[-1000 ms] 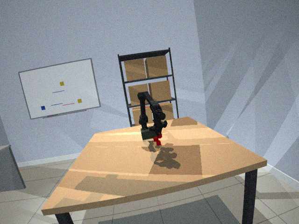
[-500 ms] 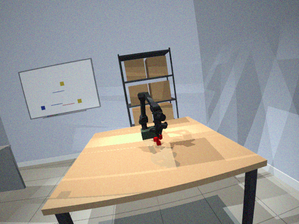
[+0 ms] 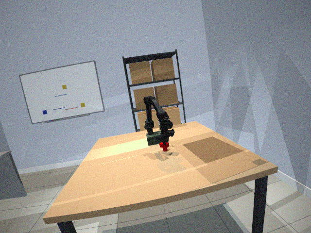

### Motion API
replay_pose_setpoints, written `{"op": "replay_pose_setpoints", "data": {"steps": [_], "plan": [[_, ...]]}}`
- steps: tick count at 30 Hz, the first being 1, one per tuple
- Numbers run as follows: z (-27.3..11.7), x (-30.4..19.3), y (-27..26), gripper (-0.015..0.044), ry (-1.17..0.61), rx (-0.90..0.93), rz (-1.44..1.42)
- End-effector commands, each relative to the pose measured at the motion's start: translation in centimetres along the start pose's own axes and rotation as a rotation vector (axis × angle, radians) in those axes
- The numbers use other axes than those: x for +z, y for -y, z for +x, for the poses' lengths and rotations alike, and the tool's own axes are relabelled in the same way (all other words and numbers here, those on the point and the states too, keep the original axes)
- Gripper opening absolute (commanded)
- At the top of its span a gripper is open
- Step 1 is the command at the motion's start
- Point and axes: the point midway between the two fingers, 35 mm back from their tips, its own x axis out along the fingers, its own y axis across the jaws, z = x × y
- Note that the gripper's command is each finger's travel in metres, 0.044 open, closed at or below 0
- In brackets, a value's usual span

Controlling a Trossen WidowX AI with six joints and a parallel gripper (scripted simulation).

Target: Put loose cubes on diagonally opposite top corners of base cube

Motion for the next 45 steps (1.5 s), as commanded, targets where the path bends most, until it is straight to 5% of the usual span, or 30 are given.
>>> {"op": "replay_pose_setpoints", "data": {"steps": [1,23,27,45], "plan": [[0.2,0.0,-0.1,0.0105,-0.001,0.006,0.002],[0.3,0.0,-0.1,0.0105,-0.001,0.006,0.004],[0.3,0.0,-0.1,0.0205,-0.001,0.006,0.004],[-1.8,0.0,0.0,0.0205,-0.002,0.001,0.0]]}}
